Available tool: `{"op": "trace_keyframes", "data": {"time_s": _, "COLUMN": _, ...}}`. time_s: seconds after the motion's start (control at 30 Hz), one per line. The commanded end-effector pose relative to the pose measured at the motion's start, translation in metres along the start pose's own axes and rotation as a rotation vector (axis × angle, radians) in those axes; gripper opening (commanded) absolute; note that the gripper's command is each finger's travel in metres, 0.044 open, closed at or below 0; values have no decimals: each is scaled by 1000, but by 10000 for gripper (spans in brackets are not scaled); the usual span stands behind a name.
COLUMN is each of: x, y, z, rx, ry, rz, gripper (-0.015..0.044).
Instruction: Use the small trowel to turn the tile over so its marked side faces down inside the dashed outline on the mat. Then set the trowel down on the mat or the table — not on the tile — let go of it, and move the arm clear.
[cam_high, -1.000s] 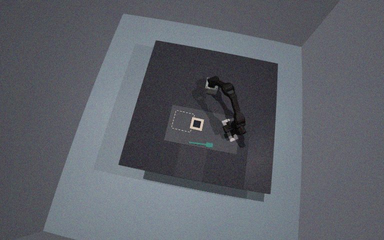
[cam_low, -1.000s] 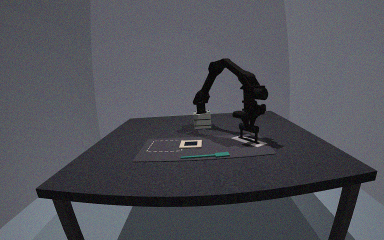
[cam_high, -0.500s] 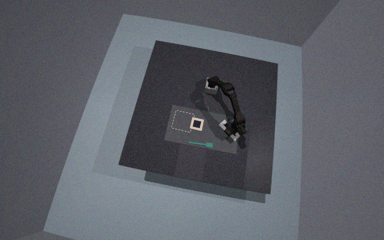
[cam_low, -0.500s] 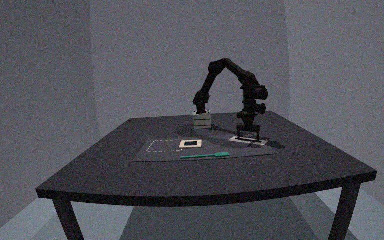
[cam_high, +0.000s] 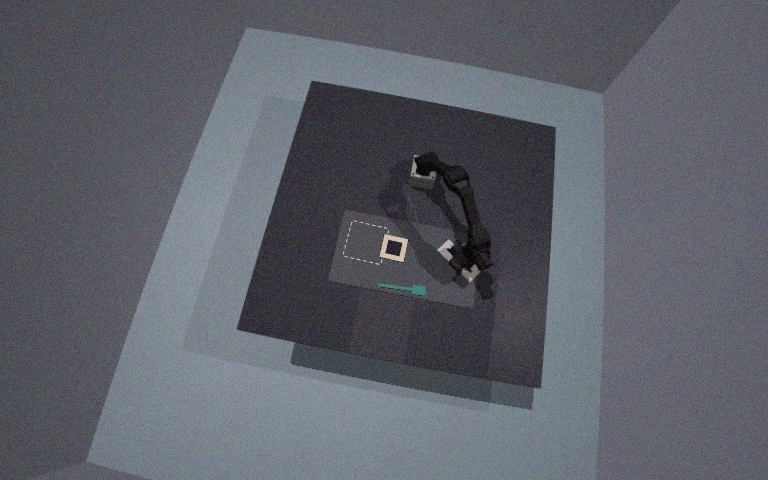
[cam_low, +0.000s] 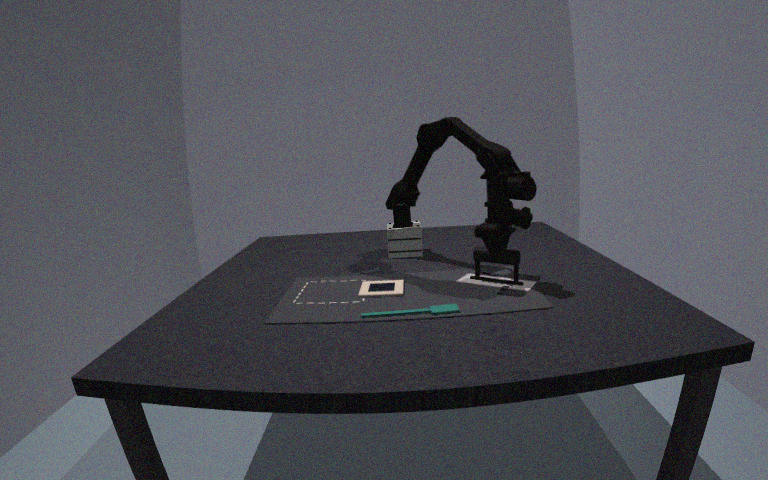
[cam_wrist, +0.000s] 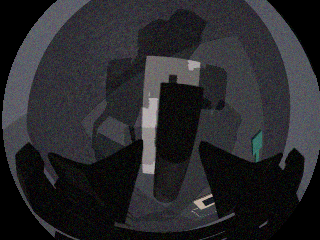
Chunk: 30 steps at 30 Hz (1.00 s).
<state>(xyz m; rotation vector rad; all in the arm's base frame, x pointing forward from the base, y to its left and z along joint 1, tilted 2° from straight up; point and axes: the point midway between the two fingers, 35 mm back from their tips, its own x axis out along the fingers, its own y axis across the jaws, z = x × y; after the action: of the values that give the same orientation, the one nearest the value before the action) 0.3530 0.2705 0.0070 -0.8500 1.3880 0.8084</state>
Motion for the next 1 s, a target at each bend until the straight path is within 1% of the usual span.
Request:
{"op": "trace_keyframes", "data": {"time_s": 0.0, "x": 1, "y": 0, "z": -1, "rx": -7, "ry": 3, "rz": 0, "gripper": 270}}
{"op": "trace_keyframes", "data": {"time_s": 0.33, "x": 1, "y": 0, "z": -1, "rx": -7, "ry": 3, "rz": 0, "gripper": 270}}
{"op": "trace_keyframes", "data": {"time_s": 0.4, "x": -9, "y": 0, "z": -1, "rx": -12, "ry": 3, "rz": 0, "gripper": 270}}
{"op": "trace_keyframes", "data": {"time_s": 0.5, "x": -42, "y": 1, "z": -3, "rx": -27, "ry": 3, "rz": 0, "gripper": 270}}
{"op": "trace_keyframes", "data": {"time_s": 0.73, "x": -44, "y": 1, "z": -3, "rx": -23, "ry": 3, "rz": 0, "gripper": 270}}
{"op": "trace_keyframes", "data": {"time_s": 0.97, "x": -45, "y": 1, "z": -3, "rx": 197, "ry": 4, "rz": 0, "gripper": 270}}
